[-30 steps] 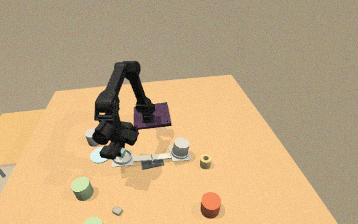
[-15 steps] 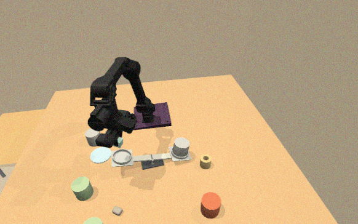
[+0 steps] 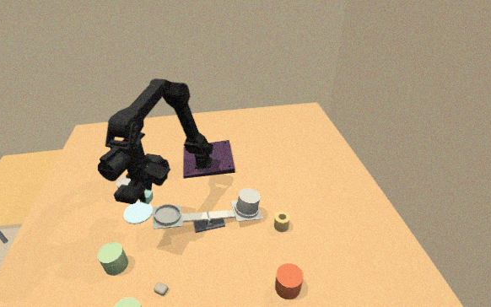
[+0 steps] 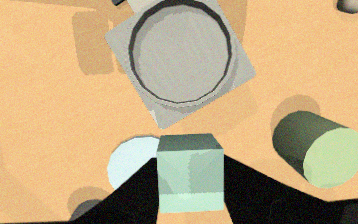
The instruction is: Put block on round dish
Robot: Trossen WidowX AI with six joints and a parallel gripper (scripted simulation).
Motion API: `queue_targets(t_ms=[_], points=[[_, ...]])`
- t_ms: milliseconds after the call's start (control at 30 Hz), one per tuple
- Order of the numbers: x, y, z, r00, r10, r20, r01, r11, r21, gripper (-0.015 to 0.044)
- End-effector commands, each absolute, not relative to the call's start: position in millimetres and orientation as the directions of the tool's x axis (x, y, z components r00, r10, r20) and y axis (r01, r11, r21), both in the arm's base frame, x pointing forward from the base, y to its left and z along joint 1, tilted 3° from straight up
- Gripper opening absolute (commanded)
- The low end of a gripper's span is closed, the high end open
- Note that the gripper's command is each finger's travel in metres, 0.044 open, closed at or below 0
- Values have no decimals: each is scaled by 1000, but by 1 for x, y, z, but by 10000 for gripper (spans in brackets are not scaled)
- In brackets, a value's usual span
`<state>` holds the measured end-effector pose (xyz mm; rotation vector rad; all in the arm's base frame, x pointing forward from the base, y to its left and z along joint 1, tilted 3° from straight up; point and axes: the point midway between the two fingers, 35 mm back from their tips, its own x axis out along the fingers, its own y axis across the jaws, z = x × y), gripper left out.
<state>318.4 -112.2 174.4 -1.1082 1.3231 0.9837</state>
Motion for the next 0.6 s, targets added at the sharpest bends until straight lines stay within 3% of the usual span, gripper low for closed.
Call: queue_targets(t_ms=[0,567], points=[[303,-138,156,21,-73,-997,-971,236,-38,0],[260,-195,112,25,-75,-997,-977,208,-41,0]])
